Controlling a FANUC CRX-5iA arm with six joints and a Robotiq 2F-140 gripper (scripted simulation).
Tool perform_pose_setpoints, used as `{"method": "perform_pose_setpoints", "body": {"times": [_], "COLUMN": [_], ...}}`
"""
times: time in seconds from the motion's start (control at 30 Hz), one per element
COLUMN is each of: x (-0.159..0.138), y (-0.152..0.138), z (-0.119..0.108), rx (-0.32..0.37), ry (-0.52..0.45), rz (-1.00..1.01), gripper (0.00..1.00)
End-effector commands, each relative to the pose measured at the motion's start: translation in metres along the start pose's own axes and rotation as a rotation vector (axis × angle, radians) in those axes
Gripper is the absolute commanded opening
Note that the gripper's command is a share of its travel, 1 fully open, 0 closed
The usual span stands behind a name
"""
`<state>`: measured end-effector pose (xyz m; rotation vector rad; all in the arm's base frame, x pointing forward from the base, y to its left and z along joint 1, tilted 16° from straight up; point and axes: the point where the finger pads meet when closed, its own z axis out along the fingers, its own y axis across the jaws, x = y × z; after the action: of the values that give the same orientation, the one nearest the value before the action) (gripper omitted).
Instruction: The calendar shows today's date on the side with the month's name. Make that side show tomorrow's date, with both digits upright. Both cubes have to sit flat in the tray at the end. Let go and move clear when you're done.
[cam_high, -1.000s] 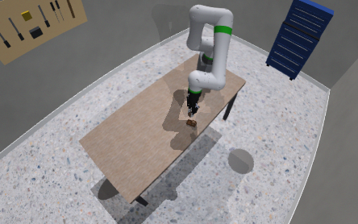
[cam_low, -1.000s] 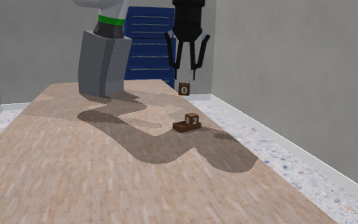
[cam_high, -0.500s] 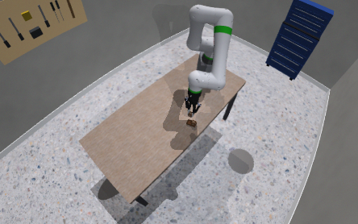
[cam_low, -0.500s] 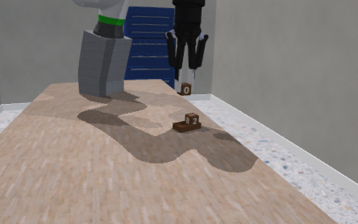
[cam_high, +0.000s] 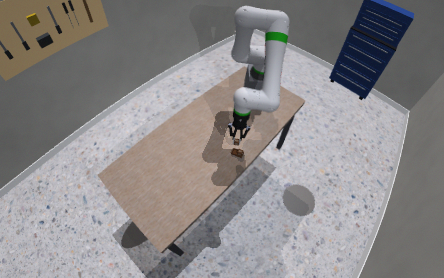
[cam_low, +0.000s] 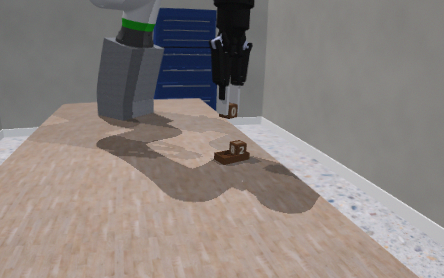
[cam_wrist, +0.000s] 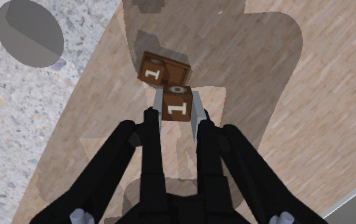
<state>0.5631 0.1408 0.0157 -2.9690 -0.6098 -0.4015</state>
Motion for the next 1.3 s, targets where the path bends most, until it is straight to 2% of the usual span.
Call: {"method": "perform_pose_setpoints", "body": {"times": [0.0,1.27], "x": [0.0002,0.0002], "y": [0.0001,-0.0002], "z": [-0.0002,-0.0004], "rx": [0.02,0.018], "ry": [-0.001,0.01], "rz": [-0.154,-1.209], "gripper": [0.25,0.25]}}
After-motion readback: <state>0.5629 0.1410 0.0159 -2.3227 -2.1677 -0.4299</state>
